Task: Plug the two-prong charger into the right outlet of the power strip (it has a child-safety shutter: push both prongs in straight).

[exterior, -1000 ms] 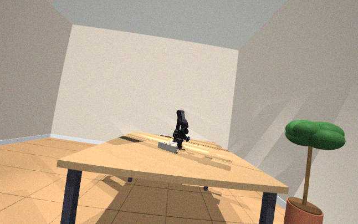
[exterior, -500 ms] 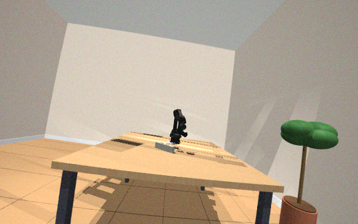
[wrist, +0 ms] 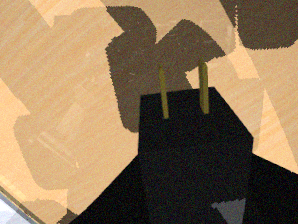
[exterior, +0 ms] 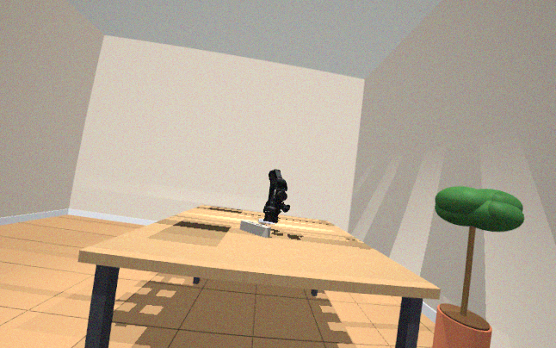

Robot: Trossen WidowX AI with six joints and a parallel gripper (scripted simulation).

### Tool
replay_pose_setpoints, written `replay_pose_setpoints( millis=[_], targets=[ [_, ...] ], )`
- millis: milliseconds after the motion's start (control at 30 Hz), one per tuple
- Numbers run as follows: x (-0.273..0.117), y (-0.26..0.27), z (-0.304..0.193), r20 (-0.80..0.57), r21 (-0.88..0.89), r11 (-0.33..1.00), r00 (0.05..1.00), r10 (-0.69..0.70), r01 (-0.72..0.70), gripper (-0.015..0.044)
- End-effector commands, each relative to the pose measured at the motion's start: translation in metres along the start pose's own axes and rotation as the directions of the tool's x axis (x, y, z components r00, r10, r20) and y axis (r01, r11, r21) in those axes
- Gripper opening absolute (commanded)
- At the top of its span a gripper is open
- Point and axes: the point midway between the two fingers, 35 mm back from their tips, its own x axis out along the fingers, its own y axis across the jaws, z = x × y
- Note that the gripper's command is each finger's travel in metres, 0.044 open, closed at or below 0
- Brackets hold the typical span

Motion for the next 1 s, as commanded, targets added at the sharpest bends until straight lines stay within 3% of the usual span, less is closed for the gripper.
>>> replay_pose_setpoints(
  millis=[0,967],
  targets=[
    [0.002,-0.003,-0.002,0.007,0.091,0.996,1.0,0.004,-0.004,0.0],
    [0.018,-0.016,-0.02,0.025,0.592,0.805,0.999,0.031,-0.04,0.0]
  ],
)
